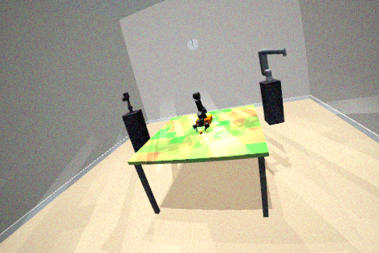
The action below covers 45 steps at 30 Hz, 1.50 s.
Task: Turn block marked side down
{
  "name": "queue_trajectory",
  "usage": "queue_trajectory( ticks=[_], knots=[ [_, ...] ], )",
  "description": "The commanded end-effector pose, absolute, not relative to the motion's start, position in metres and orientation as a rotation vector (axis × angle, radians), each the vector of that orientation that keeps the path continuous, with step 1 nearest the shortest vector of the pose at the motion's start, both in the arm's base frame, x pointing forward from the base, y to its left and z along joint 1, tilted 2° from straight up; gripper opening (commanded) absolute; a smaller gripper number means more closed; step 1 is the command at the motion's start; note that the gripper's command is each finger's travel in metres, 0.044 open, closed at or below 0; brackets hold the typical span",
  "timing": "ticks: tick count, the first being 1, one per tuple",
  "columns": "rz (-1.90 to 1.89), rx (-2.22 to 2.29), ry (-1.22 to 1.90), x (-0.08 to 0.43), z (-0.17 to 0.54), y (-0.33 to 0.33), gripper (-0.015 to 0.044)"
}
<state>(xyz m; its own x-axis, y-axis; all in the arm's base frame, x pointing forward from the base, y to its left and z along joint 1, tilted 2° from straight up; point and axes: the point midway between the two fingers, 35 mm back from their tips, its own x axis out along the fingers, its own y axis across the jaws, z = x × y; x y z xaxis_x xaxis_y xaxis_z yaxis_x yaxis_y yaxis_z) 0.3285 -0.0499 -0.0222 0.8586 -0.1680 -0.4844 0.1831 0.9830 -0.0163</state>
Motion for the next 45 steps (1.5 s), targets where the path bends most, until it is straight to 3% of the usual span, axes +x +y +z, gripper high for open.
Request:
queue_trajectory(
  ticks=[1, 12, 20, 31, 45],
  knots=[
    [-0.186, 0.024, 0.506, 0.328, -0.022, -0.050, 0.0440],
    [-0.186, 0.025, 0.512, 0.329, -0.023, -0.050, 0.0440],
    [-0.182, 0.049, 0.756, 0.345, -0.011, -0.051, 0.0440],
    [-0.180, 0.072, 0.968, 0.325, 0.047, -0.047, 0.0440],
    [-0.179, 0.076, 1.042, 0.310, 0.050, -0.045, 0.0440]
  ],
)
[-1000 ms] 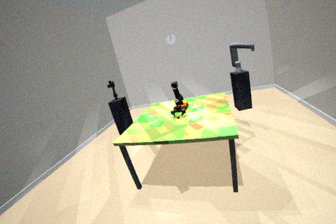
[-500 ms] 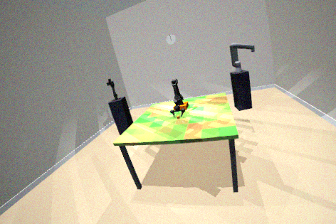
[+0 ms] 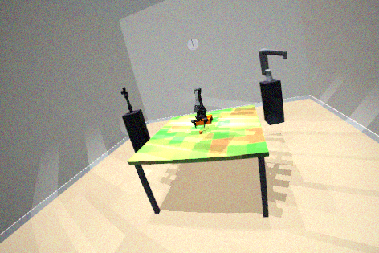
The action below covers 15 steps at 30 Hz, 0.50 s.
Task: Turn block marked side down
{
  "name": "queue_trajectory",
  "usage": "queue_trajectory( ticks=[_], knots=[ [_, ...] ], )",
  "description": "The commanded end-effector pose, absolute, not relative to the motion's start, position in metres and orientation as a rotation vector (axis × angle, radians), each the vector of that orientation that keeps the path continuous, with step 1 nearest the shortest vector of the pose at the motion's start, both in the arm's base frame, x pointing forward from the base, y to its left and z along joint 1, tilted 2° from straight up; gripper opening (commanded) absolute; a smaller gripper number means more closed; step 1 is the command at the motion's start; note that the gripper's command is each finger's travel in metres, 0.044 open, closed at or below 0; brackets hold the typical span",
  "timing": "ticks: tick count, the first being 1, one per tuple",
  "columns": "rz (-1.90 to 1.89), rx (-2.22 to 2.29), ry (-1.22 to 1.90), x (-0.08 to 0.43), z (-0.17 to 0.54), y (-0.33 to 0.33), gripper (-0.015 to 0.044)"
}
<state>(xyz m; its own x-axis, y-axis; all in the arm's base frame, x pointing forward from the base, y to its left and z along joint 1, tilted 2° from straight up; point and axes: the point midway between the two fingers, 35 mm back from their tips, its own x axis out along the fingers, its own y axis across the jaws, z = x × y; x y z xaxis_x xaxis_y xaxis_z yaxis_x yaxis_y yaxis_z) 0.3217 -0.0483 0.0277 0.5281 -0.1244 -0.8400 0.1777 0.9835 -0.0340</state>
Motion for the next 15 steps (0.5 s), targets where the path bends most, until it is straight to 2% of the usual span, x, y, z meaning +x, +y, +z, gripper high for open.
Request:
queue_trajectory(
  ticks=[1, 7, 15],
  knots=[
    [-0.179, 0.076, 1.042, 0.310, 0.050, -0.045, 0.0440],
    [-0.179, 0.078, 1.065, 0.313, 0.051, -0.046, 0.0440],
    [-0.171, 0.102, 1.336, 0.337, 0.060, -0.049, 0.0440]
  ],
)
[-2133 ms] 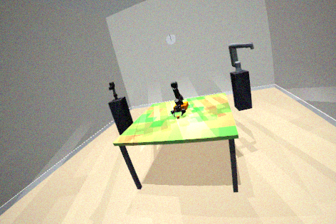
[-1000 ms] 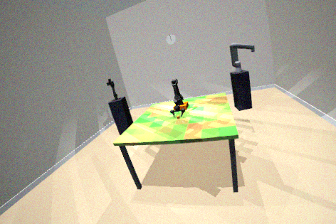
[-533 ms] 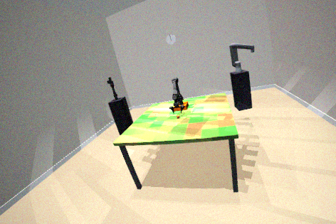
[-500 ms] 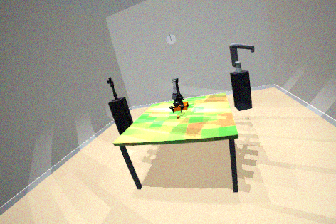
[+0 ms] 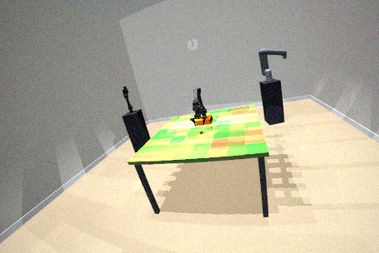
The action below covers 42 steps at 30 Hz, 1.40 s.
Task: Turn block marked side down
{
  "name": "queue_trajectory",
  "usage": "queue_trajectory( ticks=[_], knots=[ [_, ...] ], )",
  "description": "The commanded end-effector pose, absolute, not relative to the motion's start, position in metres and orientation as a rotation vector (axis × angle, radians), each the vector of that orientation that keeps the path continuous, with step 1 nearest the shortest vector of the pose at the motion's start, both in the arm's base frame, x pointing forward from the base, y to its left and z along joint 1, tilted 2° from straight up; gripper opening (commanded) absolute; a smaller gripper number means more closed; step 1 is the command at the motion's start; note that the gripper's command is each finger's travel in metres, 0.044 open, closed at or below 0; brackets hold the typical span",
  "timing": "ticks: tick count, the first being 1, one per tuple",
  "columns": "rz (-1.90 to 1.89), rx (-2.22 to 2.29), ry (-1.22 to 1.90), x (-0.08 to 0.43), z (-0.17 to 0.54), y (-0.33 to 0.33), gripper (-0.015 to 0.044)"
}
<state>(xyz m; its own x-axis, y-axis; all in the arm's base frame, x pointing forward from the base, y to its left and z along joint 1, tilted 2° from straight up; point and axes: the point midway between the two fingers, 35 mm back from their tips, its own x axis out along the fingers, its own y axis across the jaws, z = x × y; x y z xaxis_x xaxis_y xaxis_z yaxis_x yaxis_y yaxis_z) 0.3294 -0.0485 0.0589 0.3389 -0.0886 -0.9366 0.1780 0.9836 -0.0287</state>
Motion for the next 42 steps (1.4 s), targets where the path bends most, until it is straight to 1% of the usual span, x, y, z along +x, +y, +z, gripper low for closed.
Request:
queue_trajectory(
  ticks=[1, 6, 8, 15, 20, 42],
  knots=[
    [-0.169, 0.106, 1.371, 0.339, 0.061, -0.050, 0.0440],
    [-0.164, 0.124, 1.538, 0.348, 0.068, -0.051, 0.0440],
    [-0.163, 0.127, 1.561, 0.349, 0.068, -0.051, 0.0440],
    [-0.163, 0.127, 1.561, 0.349, 0.069, -0.053, 0.0440],
    [-0.163, 0.127, 1.561, 0.349, 0.033, -0.054, 0.0440],
    [-0.163, 0.127, 1.561, 0.349, 0.004, -0.054, 0.0440]
  ],
)
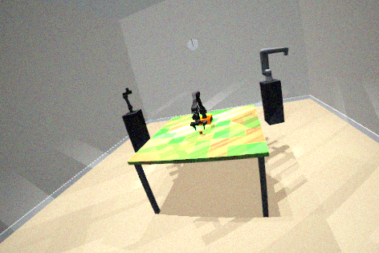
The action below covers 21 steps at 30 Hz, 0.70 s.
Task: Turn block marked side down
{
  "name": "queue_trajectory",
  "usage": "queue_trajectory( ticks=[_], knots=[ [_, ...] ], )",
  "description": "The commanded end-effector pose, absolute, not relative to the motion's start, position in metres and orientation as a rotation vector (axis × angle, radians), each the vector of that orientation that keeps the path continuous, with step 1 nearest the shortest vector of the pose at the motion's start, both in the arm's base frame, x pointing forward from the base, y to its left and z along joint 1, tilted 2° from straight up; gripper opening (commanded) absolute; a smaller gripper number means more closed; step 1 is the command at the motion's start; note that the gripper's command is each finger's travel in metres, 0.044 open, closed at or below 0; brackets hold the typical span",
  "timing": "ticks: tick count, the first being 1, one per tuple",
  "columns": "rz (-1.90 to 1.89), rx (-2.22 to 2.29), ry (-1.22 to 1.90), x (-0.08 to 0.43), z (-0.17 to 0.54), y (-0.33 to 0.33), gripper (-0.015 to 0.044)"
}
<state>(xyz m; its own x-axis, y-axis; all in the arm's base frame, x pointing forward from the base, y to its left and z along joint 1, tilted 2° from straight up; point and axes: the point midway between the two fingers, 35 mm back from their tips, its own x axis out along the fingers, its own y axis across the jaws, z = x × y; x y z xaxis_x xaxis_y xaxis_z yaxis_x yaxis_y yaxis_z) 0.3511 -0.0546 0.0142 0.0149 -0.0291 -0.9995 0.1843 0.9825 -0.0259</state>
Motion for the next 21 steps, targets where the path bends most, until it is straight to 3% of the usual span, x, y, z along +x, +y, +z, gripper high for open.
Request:
queue_trajectory(
  ticks=[1, 13, 21],
  knots=[
    [-0.163, 0.127, 1.561, 0.349, 0.003, -0.054, 0.0440],
    [-0.163, 0.127, 1.561, 0.349, -0.014, -0.054, 0.0440],
    [-0.163, 0.127, 1.561, 0.349, -0.014, -0.054, 0.0230]
  ],
)
